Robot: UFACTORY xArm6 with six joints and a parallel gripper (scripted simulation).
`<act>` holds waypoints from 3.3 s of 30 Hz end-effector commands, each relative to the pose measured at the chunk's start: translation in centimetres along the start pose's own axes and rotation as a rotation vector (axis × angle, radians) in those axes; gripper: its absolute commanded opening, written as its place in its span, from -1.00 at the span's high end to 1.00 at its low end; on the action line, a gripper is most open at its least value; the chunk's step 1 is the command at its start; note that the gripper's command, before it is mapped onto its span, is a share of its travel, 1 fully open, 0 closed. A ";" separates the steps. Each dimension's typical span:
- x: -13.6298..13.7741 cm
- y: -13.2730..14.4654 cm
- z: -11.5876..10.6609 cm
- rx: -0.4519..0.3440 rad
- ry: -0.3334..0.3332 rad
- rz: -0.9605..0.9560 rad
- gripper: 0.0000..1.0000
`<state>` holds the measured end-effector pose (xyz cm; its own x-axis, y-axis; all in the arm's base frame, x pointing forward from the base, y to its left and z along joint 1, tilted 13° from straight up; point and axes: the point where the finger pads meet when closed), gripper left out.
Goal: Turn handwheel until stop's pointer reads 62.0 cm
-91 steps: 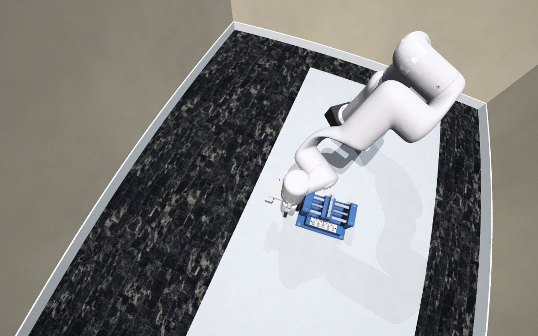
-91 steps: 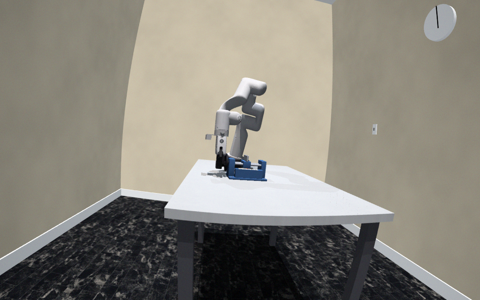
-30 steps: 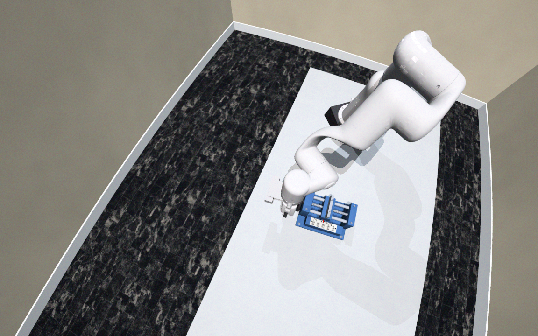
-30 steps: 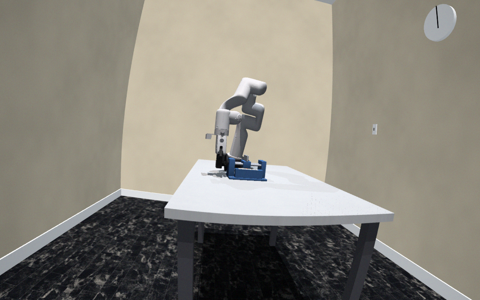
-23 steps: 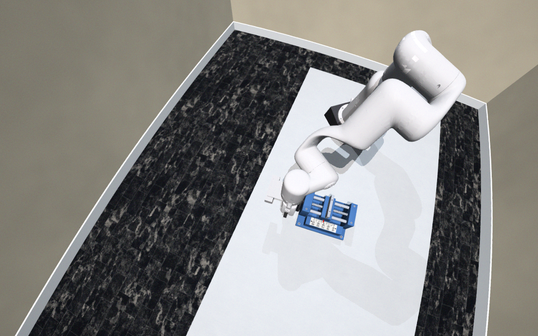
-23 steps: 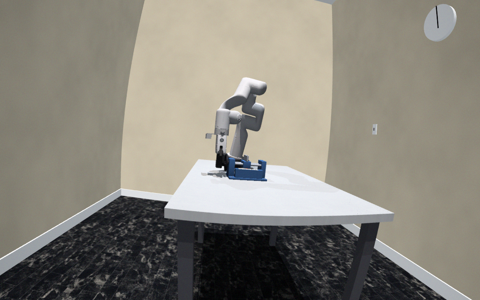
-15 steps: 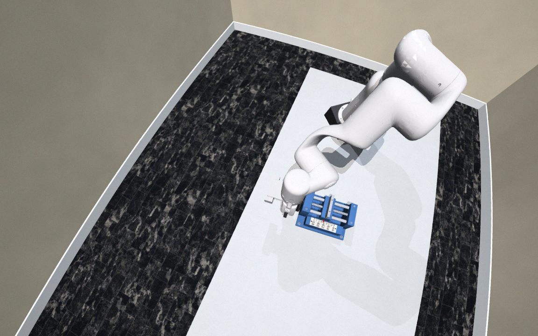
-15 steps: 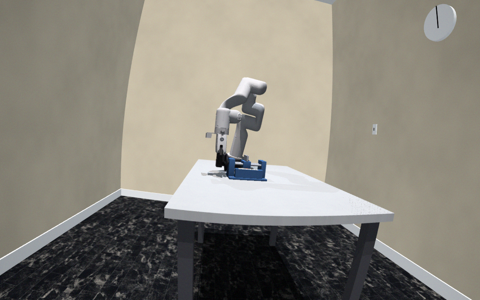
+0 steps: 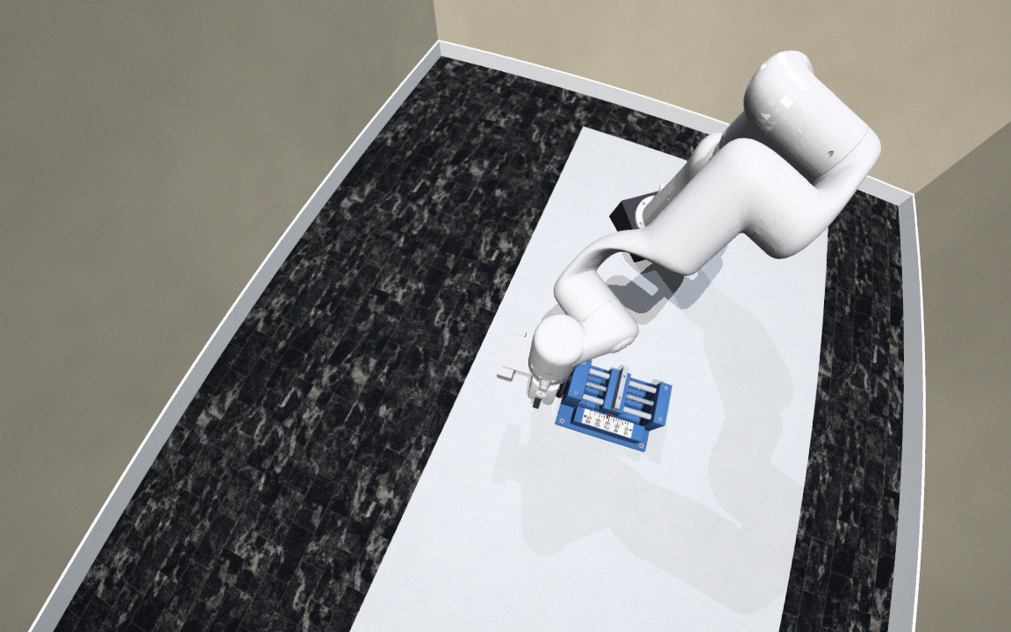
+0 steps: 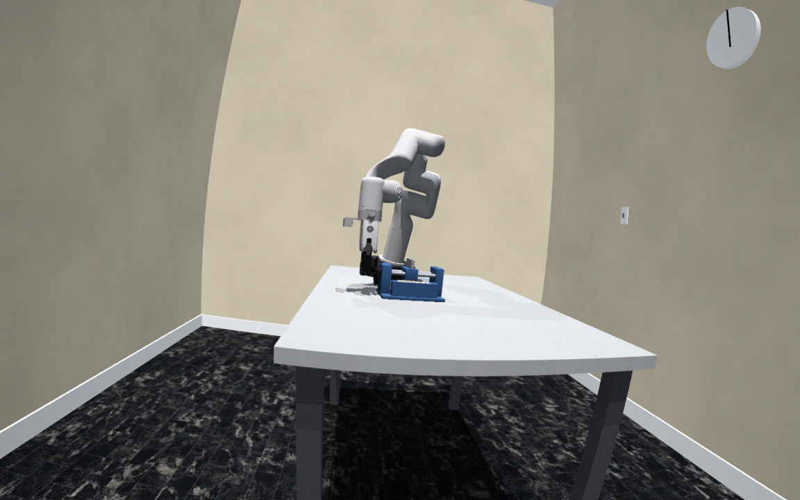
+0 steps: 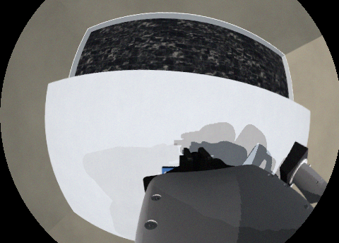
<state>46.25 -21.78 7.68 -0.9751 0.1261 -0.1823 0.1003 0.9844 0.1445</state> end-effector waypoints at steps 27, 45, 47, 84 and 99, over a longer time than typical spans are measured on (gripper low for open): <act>1.7 -0.1 -2.3 0.000 0.000 0.000 0.88; 4.0 -0.1 -2.5 0.000 0.000 0.000 0.88; 4.3 -0.1 -2.4 0.000 0.000 0.000 0.88; 5.0 -0.1 3.3 0.000 0.000 0.000 0.88; 2.3 -0.1 3.7 0.000 0.000 0.000 0.88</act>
<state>43.78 -20.92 3.26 -0.9756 0.1269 -0.1792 0.1013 0.9841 0.1458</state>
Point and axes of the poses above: the point where the finger pads meet when closed, its own z axis out along the fingers, its own x axis across the jaws, y = z × x, and after that the axes turned 1 degree about z, right-handed
